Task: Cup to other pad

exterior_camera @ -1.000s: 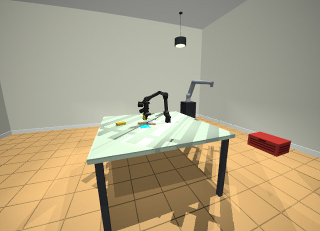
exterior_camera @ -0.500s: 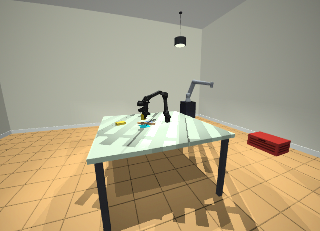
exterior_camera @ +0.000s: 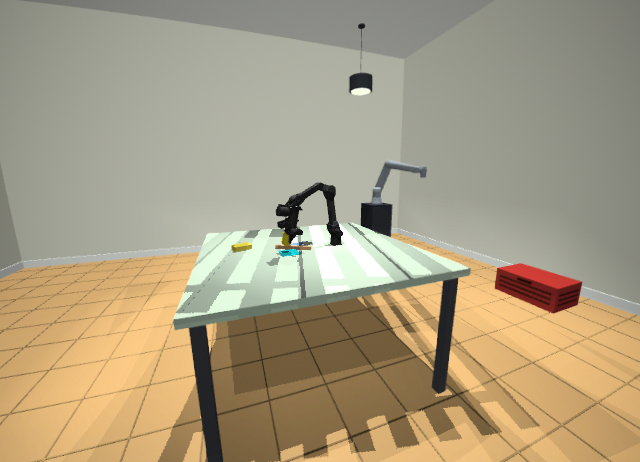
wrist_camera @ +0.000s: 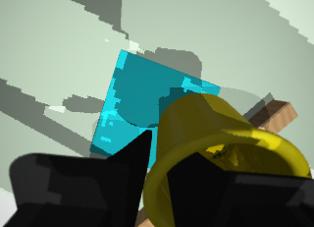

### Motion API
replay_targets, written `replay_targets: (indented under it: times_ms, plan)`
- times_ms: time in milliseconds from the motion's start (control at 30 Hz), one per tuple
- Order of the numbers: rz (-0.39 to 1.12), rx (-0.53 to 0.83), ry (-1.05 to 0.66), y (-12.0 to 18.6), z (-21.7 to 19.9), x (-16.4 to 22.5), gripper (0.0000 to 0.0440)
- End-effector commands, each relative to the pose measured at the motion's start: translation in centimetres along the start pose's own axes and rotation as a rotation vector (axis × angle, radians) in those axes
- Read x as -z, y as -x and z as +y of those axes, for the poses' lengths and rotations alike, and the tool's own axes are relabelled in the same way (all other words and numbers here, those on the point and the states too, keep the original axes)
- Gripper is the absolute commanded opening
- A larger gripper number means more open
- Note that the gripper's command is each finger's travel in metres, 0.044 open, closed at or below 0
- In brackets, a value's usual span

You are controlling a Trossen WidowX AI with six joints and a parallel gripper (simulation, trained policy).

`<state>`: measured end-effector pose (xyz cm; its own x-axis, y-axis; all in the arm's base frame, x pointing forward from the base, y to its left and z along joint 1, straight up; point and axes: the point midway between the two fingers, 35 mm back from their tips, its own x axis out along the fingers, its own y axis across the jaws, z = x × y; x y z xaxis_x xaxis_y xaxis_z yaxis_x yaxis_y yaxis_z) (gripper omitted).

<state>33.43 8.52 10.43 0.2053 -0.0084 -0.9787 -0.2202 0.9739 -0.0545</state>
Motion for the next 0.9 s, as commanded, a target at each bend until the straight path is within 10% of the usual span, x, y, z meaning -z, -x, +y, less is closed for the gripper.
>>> replay_targets:
  times_ms: [0, 533, 867]
  plan:
    - [0.01, 0.0, 0.004, -0.9, 0.9, 0.3, 0.0019]
    - [-0.022, 0.002, -0.014, -3.4, 1.9, 0.9, 0.0131]
    - [-0.092, -0.026, -0.026, -1.7, 1.8, 0.1, 0.0125]
